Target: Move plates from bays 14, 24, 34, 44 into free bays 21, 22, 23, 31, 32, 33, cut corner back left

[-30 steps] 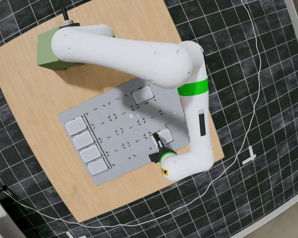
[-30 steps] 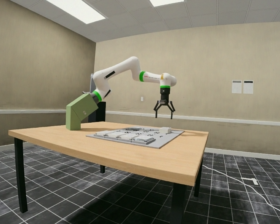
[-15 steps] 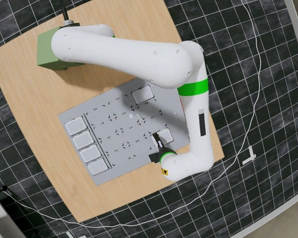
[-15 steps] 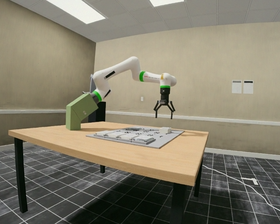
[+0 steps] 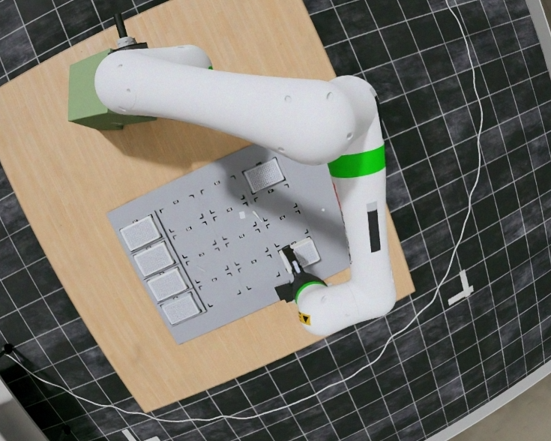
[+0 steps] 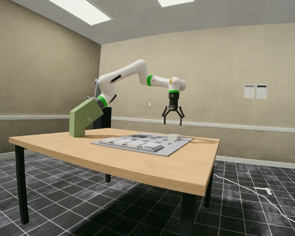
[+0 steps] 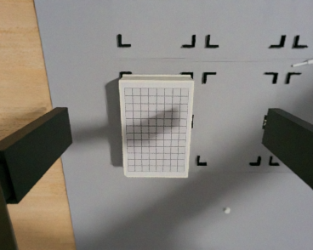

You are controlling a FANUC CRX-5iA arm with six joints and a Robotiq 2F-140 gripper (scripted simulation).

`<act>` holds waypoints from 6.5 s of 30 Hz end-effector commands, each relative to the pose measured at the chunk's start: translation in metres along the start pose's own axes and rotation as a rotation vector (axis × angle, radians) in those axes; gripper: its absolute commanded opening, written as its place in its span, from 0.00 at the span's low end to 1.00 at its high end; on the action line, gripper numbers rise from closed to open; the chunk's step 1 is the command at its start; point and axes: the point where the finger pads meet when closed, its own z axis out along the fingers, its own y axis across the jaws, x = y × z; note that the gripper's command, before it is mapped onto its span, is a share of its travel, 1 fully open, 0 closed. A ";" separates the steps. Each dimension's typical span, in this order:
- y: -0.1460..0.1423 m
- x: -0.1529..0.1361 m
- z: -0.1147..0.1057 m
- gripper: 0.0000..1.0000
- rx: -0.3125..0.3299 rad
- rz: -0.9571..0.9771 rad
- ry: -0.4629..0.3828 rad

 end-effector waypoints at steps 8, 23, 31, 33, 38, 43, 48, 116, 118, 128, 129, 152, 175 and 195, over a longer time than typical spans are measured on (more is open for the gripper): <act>-0.001 0.000 -0.001 1.00 0.002 -0.001 0.001; 0.016 0.036 0.003 0.70 0.002 0.000 0.001; 0.028 0.062 0.005 0.70 0.002 0.000 0.001; 0.029 0.065 0.006 0.70 0.002 0.000 0.001; 0.038 0.083 0.007 0.70 0.002 0.000 0.001; 0.046 0.101 0.009 0.70 0.002 0.000 0.001; 0.053 0.116 0.011 0.70 0.002 0.000 0.001; 0.153 0.333 0.033 0.70 0.001 0.000 0.001; 0.155 0.337 0.034 0.70 0.001 0.000 0.001; 0.171 0.373 0.037 0.70 0.001 0.000 0.001; 0.173 0.377 0.038 0.70 0.001 0.000 0.001; 0.205 0.445 0.045 0.70 0.001 0.000 0.001; 0.206 0.449 0.062 0.70 0.001 0.000 0.001; 0.206 0.449 0.079 0.70 0.001 0.000 0.001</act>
